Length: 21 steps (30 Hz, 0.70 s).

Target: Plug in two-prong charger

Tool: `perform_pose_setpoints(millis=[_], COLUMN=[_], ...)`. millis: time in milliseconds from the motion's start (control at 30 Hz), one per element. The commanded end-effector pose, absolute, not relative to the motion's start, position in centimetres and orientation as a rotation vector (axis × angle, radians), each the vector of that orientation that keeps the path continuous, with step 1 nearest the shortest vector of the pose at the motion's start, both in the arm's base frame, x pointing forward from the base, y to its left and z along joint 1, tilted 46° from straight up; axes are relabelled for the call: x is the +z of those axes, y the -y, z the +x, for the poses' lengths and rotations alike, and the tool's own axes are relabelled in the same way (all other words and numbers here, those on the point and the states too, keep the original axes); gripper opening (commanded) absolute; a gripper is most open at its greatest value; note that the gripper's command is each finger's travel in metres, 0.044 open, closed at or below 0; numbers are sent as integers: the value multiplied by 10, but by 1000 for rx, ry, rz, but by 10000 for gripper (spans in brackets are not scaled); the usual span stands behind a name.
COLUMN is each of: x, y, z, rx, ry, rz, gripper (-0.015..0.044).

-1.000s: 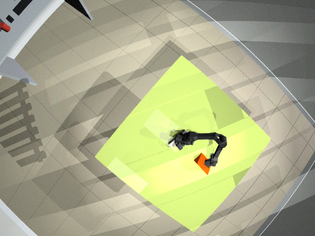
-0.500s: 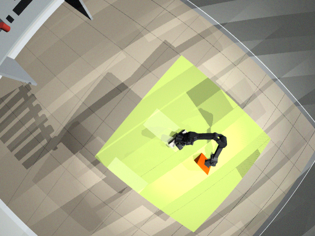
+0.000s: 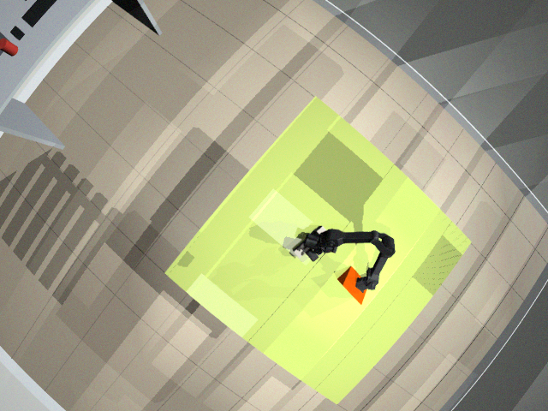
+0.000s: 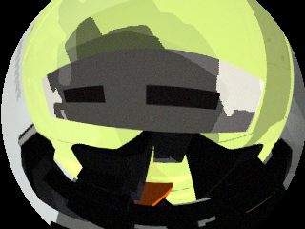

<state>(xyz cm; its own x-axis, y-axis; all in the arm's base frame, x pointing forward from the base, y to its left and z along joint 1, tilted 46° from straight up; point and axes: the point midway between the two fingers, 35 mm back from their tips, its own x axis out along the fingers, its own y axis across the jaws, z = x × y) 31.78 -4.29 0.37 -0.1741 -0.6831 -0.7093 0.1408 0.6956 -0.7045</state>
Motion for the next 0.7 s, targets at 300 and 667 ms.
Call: perform_pose_setpoints(millis=[300, 667], x=[4, 5], y=[44, 43], z=[322, 322], rx=[-785, -785], ry=[-1568, -1568], rz=[-447, -447], gripper=[0, 0])
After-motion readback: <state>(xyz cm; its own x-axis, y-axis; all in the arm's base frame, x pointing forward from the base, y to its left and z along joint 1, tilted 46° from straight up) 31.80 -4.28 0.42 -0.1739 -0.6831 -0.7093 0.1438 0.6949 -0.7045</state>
